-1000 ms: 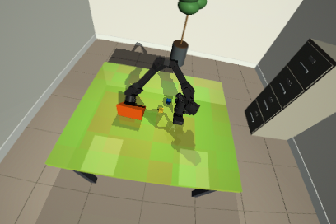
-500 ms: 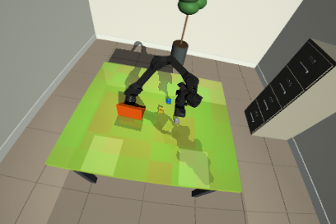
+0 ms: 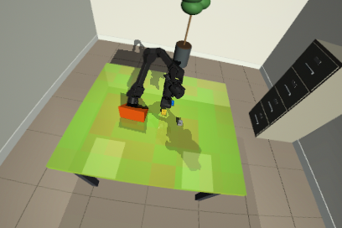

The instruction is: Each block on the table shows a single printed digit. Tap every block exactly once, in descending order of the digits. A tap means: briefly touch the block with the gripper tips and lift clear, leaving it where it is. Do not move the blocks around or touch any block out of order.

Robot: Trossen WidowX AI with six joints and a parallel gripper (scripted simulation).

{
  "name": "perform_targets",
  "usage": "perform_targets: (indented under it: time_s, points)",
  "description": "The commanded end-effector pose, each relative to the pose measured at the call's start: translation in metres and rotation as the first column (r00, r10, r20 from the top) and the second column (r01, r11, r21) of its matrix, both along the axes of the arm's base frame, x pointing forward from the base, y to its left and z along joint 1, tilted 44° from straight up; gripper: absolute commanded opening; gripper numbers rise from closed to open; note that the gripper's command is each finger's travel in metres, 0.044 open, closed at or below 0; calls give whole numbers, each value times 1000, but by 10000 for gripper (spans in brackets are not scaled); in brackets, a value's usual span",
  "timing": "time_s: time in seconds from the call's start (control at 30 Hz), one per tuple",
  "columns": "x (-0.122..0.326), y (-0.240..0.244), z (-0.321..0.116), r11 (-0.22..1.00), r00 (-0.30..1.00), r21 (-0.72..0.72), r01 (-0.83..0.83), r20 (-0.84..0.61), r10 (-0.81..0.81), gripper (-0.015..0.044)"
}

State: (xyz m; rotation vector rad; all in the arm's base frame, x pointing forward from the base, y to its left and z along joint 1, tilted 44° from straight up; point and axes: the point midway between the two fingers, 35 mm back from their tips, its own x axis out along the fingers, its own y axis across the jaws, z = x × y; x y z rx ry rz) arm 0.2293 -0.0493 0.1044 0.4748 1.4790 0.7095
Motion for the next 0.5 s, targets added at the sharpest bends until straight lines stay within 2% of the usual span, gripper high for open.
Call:
perform_targets:
  time_s: [0.0,0.2,0.47]
  points:
    - [-4,7,-6,1000,1000,-5,-3,3,3,20]
    - [-8,55,-57,1000,1000,-2,-4,5,4,20]
    - [-8,59,-61,1000,1000,-1,-4,5,4,20]
